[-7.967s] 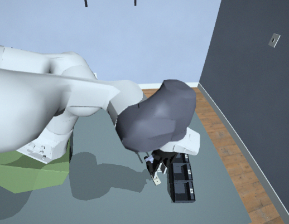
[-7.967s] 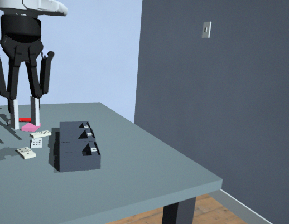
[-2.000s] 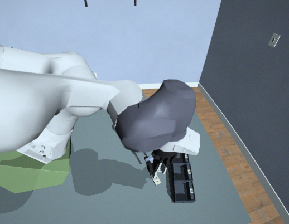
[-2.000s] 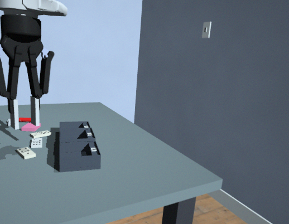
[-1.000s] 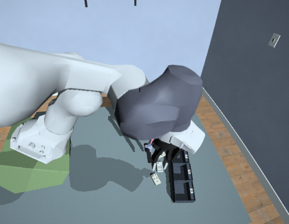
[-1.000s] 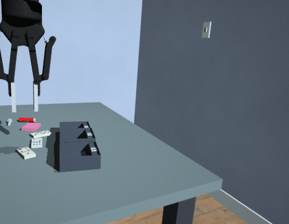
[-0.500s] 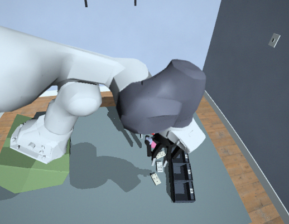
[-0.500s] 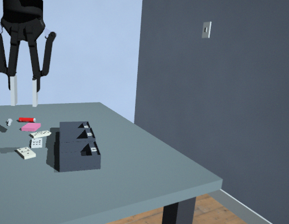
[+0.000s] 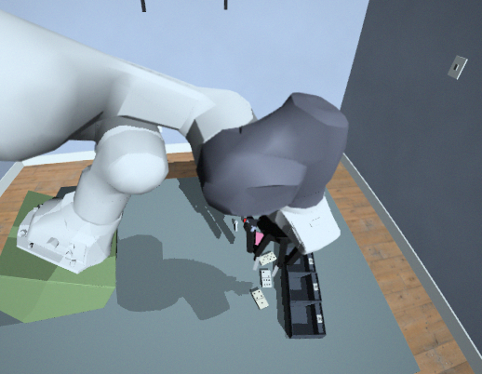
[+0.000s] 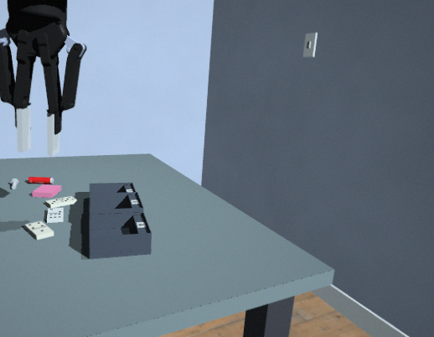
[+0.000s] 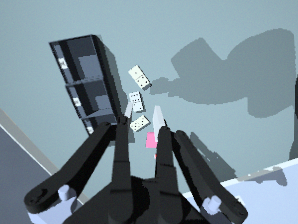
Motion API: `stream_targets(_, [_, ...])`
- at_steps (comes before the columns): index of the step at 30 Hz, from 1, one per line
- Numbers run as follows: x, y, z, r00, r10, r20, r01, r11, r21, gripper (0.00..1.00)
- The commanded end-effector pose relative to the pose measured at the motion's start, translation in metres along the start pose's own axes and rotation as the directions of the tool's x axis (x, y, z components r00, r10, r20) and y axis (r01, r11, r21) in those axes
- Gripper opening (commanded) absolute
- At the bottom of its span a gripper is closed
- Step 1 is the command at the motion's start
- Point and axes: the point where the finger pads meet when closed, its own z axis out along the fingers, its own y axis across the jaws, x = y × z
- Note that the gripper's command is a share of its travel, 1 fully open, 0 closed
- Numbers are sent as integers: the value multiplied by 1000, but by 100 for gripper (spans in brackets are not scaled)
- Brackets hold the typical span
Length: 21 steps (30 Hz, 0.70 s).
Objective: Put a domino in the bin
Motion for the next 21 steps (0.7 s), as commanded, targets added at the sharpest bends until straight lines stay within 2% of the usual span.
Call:
stream_targets(1, [-4, -1, -2, 988, 156, 7, -156, 988, 3, 25])
stream_targets(10, [-9, -2, -4, 963, 269, 12, -269, 963, -2, 25])
stream_targets(21, [-15, -3, -5, 884, 468, 18, -468, 884, -10, 25])
